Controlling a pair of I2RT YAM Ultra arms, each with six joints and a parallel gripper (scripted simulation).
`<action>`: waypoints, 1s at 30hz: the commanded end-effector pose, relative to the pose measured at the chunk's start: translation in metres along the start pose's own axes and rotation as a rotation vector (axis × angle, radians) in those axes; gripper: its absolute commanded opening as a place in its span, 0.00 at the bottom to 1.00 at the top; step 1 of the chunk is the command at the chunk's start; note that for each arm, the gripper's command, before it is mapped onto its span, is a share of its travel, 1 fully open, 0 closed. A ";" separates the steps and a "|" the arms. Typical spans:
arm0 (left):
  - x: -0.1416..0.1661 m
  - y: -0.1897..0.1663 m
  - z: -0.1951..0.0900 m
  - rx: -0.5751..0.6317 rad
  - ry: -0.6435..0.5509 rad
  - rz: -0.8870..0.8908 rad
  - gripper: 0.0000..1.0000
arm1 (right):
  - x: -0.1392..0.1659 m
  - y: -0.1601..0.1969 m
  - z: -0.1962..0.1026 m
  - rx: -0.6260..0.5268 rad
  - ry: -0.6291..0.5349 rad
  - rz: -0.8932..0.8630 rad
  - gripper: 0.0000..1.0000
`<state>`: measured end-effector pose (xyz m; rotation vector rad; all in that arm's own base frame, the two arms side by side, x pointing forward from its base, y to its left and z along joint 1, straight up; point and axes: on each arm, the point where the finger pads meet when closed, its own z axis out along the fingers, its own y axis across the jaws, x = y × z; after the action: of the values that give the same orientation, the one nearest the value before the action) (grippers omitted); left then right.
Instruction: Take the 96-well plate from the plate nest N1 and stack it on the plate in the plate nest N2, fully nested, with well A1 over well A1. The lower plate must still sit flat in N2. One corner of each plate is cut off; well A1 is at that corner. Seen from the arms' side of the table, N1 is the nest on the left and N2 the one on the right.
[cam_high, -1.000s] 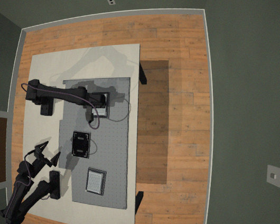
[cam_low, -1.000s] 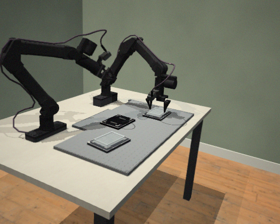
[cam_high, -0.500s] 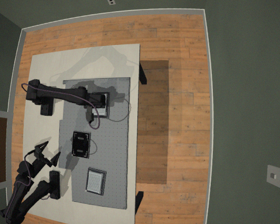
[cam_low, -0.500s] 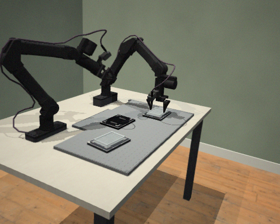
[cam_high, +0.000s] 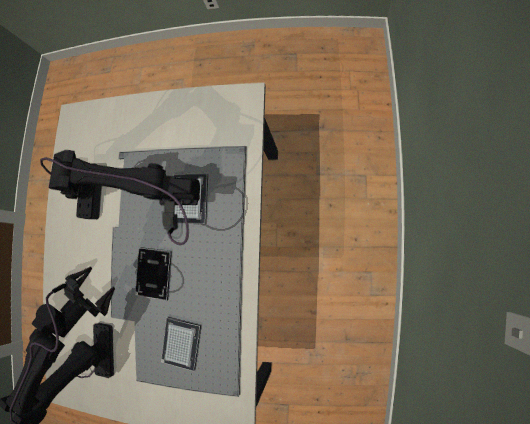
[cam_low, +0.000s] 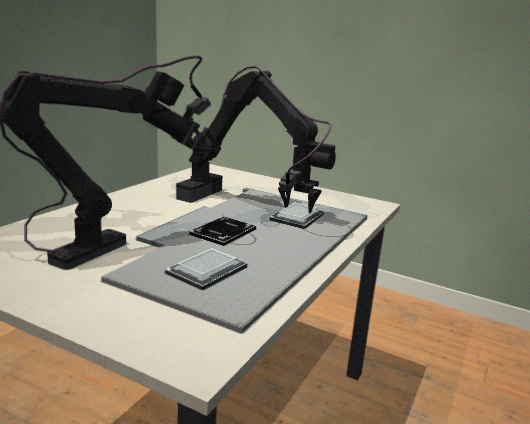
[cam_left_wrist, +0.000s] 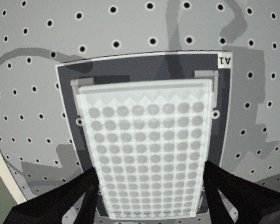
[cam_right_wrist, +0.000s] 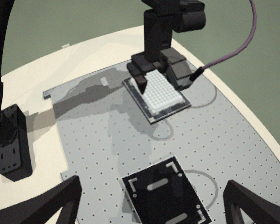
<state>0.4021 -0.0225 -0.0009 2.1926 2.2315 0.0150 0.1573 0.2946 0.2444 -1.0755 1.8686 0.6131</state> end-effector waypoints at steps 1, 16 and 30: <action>-0.002 0.001 -0.010 0.006 0.002 0.017 0.78 | -0.002 0.000 -0.003 0.001 -0.014 -0.010 1.00; -0.001 0.002 -0.045 -0.003 0.001 0.014 0.78 | 0.022 -0.005 -0.017 0.016 0.072 -0.020 1.00; -0.001 0.002 -0.045 -0.003 0.001 0.014 0.78 | 0.095 -0.023 -0.147 0.058 0.124 0.014 1.00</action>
<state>0.3995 -0.0223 0.0294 2.2091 2.2420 -0.0101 0.1080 0.1783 0.2515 -1.0740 1.9221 0.5601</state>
